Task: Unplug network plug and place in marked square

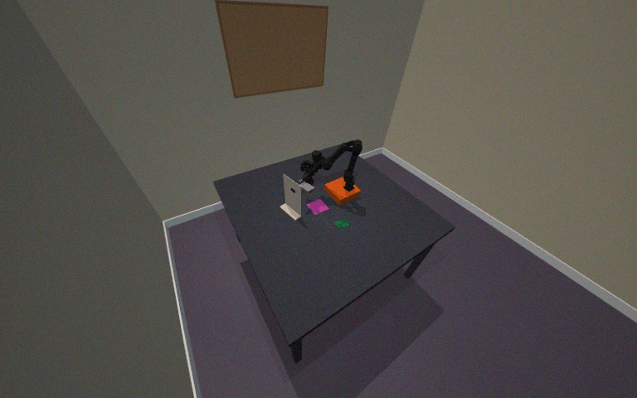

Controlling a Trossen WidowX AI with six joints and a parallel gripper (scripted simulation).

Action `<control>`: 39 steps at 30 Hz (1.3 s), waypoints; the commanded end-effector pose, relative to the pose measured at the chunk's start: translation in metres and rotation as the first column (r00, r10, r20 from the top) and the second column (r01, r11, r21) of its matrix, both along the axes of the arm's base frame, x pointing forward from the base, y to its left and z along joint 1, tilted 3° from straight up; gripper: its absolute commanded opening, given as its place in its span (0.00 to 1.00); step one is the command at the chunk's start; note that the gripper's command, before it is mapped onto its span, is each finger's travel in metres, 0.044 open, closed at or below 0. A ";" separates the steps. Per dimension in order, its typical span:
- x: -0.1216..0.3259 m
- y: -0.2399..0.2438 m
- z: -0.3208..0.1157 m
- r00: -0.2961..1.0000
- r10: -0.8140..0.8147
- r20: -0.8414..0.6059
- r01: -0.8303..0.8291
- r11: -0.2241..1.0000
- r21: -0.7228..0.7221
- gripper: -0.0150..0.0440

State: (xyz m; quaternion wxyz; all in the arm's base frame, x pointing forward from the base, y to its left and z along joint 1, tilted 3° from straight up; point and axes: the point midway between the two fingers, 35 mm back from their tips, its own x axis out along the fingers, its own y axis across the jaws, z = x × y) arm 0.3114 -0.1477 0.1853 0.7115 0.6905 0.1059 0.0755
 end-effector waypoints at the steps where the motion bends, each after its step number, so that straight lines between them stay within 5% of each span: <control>1: 0.005 0.001 -0.006 0.999 -0.010 -0.032 0.009 1.000 -0.016 0.25; 39: -0.005 0.054 -0.097 0.847 0.081 -0.525 -0.219 0.954 -0.207 0.25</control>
